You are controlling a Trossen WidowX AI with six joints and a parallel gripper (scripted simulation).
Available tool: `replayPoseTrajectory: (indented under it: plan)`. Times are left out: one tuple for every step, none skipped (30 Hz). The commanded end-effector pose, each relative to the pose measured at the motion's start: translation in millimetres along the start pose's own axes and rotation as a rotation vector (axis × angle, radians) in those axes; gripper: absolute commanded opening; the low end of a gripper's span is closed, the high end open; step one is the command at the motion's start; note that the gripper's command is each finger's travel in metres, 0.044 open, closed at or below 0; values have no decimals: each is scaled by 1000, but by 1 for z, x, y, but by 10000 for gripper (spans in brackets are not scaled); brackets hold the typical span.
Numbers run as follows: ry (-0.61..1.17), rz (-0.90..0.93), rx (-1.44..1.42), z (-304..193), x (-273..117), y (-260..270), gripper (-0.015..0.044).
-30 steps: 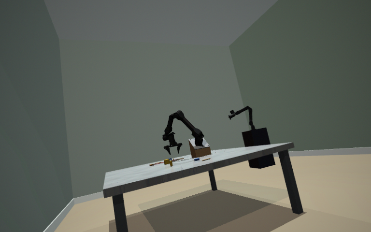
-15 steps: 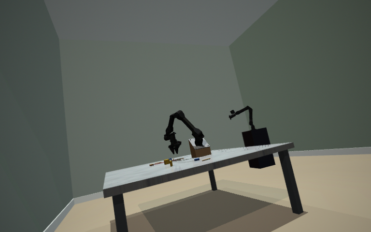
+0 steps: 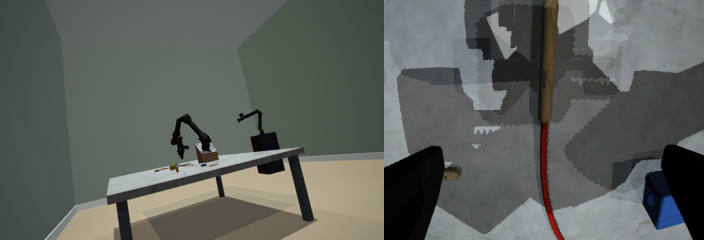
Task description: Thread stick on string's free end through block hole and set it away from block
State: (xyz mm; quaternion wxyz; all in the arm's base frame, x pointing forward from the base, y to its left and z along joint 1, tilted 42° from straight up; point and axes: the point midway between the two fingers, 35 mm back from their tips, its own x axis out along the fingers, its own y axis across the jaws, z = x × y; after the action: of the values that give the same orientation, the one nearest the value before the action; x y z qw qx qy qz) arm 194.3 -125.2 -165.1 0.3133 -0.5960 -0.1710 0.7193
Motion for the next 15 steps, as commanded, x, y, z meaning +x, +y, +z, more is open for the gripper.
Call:
replayPoseTrajectory:
  plan:
    - [0, 4, 18, 1, 0, 1, 387]
    - [0, 4, 18, 1, 0, 1, 361]
    - [0, 4, 18, 1, 0, 1, 335]
    - [0, 4, 18, 1, 0, 1, 309]
    - [0, 4, 18, 1, 0, 1, 282]
    - [0, 4, 18, 1, 0, 1, 256]
    - [0, 4, 18, 1, 0, 1, 230]
    - [0, 4, 18, 1, 0, 1, 204]
    - [0, 4, 18, 1, 0, 1, 177]
    - [0, 4, 18, 1, 0, 1, 151]
    - [0, 4, 18, 1, 0, 1, 125]
    - [0, 4, 18, 1, 0, 1, 124]
    - [0, 4, 18, 1, 0, 1, 124]
    - [0, 4, 18, 1, 0, 1, 124]
    - [0, 4, 18, 1, 0, 1, 124]
